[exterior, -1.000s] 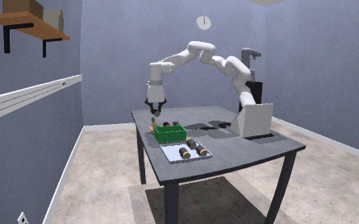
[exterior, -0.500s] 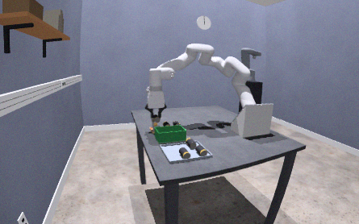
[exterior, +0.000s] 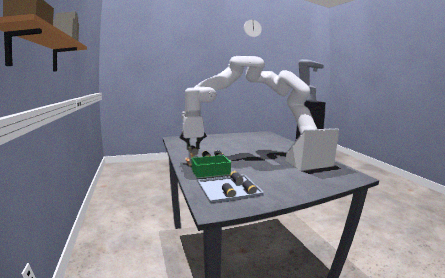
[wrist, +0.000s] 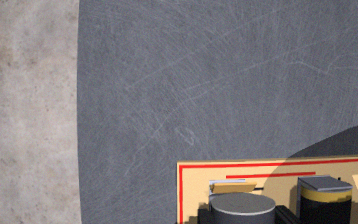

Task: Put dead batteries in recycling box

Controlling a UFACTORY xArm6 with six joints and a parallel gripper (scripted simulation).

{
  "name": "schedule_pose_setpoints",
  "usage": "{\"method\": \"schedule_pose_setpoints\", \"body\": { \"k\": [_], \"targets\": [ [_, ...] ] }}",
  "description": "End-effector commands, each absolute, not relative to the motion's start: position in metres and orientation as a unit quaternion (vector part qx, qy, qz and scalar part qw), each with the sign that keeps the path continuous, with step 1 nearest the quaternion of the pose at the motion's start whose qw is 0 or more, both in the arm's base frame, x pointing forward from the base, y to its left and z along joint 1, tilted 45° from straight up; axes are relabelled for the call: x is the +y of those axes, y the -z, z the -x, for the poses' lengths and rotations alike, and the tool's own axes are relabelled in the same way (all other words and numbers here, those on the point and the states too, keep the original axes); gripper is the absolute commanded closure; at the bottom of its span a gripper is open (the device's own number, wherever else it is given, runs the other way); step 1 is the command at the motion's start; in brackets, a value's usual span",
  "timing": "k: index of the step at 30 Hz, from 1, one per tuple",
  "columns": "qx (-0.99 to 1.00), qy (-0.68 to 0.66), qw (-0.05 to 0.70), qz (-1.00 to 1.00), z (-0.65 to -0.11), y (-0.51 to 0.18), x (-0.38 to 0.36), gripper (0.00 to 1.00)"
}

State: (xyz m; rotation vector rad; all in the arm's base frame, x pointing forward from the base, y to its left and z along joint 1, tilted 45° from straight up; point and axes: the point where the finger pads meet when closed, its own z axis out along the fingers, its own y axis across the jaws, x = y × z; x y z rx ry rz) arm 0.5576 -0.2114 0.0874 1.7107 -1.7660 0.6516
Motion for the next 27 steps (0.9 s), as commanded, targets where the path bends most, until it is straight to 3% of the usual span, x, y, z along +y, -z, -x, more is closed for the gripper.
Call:
{"method": "schedule_pose_setpoints", "body": {
  "k": [1,27],
  "targets": [
    [-0.663,-0.246,0.293,-0.643,-0.559,-0.089,-0.211,0.72],
    [-0.663,-0.246,0.293,-0.643,-0.557,-0.068,-0.231,0.72]
  ]
}}
